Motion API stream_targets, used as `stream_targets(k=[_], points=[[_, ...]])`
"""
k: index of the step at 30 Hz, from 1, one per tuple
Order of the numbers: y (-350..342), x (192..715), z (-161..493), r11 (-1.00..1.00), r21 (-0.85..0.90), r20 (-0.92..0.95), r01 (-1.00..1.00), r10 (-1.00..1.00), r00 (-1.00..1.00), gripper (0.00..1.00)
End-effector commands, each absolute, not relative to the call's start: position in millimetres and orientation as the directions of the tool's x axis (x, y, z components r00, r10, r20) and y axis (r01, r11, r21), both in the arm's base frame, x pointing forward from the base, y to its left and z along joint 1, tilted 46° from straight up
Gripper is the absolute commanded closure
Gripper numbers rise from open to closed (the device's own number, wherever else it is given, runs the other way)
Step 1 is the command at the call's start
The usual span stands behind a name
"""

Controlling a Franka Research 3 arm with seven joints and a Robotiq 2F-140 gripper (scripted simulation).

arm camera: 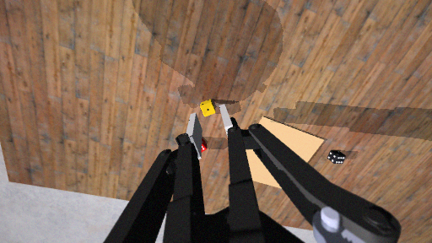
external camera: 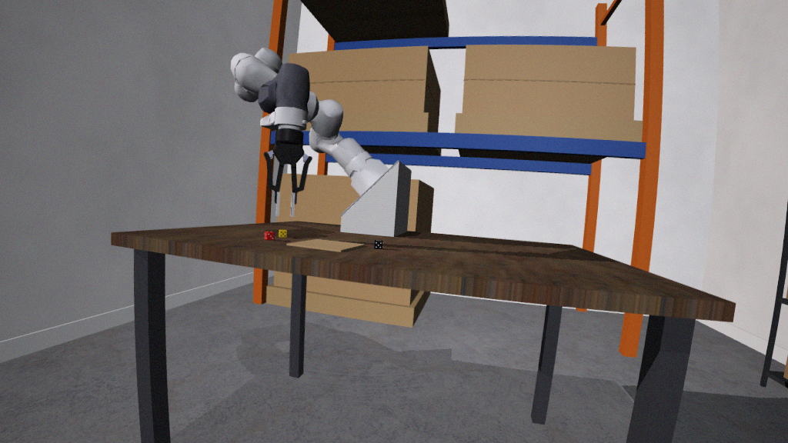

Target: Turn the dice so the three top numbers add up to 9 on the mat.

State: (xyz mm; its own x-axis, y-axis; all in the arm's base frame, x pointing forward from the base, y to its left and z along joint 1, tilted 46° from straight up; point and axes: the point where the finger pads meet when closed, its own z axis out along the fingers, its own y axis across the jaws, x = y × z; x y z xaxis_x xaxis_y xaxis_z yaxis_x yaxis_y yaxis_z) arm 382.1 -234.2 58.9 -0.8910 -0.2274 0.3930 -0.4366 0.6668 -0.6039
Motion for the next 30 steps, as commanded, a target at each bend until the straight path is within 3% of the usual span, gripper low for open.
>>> stream_targets(k=[1,30], points=[[-238.8,383.0,56.4,0.667,-0.612,0.383,-0.424,-0.219,-0.897,0.79],[-256.7,380.0,38.9,0.667,-0.612,0.383,-0.424,-0.219,-0.897,0.79]])
